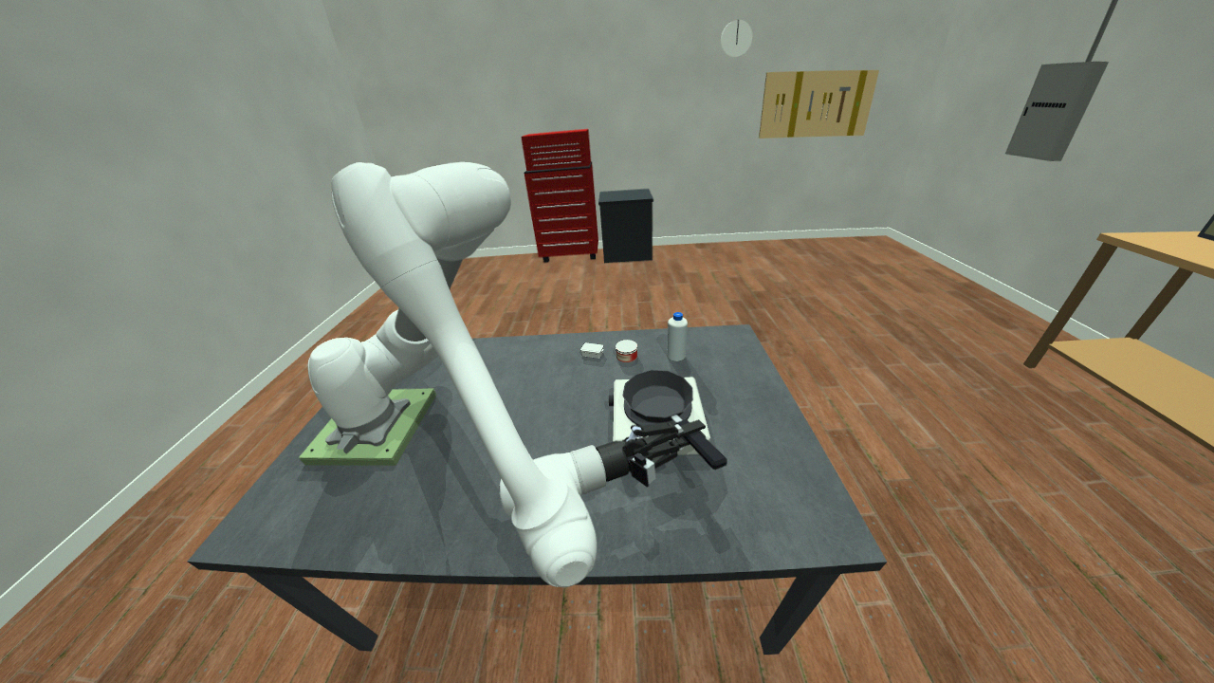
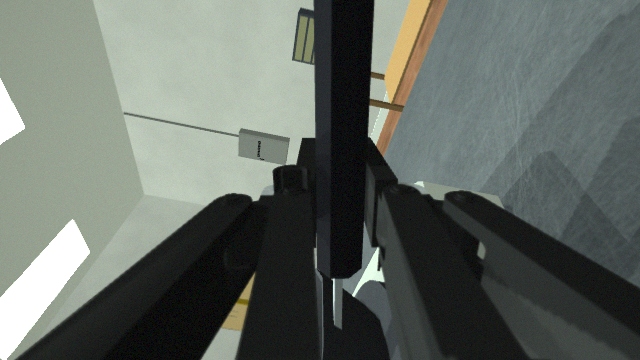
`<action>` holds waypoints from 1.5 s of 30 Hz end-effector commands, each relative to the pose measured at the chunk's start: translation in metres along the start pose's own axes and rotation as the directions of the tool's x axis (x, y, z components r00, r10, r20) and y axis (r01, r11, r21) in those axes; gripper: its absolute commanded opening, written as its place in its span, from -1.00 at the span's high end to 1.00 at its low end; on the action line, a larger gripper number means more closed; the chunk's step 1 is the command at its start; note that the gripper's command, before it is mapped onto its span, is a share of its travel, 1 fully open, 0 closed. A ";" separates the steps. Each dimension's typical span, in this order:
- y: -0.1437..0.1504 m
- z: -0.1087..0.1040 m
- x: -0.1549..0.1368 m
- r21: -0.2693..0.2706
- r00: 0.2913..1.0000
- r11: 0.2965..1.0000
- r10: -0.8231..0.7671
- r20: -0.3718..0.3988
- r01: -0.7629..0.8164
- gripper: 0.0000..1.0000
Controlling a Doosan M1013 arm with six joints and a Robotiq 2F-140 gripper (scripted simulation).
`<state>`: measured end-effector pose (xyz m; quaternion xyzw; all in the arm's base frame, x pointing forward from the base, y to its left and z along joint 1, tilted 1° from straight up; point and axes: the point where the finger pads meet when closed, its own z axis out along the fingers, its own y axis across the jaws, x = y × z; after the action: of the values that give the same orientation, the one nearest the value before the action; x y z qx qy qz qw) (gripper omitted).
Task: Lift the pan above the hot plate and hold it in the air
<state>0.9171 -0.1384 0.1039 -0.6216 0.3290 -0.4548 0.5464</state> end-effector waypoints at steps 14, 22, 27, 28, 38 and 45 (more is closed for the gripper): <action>-0.005 0.002 0.001 -0.001 1.000 1.000 0.001 -0.002 -0.001 0.80; -0.010 0.002 0.001 -0.001 1.000 1.000 0.002 0.001 -0.002 0.80; -0.013 0.001 0.002 -0.001 1.000 1.000 0.002 0.001 -0.002 0.80; -0.013 0.001 0.002 -0.001 1.000 1.000 0.002 0.001 -0.002 0.80; -0.025 0.001 0.004 -0.002 1.000 1.000 0.002 0.001 -0.002 0.80; -0.032 0.001 0.006 -0.003 1.000 1.000 0.002 0.001 -0.002 0.80</action>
<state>0.9175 -0.1389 0.1281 -0.6227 0.3304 -0.4542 0.5448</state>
